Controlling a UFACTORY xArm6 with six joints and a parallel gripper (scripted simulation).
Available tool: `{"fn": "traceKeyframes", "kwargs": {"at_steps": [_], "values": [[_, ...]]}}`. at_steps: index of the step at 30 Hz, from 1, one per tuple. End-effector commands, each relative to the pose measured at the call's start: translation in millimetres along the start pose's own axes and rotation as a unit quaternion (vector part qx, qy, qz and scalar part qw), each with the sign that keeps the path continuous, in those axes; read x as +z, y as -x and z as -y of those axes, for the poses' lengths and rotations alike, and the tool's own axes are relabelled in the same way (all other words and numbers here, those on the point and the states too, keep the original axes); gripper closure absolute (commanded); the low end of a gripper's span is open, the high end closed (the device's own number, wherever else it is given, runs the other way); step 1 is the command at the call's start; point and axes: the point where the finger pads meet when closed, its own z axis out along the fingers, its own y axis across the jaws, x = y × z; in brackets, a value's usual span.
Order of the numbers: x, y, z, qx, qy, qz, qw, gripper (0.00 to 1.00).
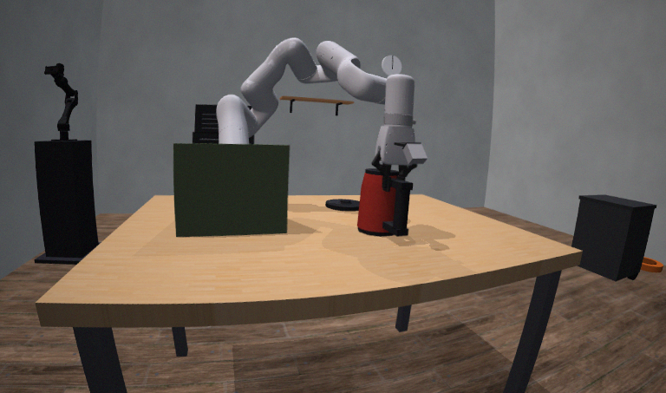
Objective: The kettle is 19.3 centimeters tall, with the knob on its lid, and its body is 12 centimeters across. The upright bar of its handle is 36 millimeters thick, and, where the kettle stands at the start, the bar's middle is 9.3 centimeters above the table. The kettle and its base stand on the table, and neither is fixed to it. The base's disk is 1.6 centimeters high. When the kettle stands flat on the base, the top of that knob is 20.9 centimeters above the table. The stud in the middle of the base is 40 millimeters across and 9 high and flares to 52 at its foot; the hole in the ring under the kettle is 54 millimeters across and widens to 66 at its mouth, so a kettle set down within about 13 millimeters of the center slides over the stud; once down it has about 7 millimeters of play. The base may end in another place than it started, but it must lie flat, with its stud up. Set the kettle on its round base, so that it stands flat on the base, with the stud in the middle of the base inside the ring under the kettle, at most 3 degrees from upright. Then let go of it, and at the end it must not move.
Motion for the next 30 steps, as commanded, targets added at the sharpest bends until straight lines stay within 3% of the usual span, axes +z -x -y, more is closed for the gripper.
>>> {"fn": "traceKeyframes", "kwargs": {"at_steps": [1,30], "values": [[-5.1,-0.8,2.3,-0.001,-0.003,-0.002,1.0,1.0],[-45.0,-0.6,2.0,-0.001,-0.003,-0.002,1.0,1.0]]}}
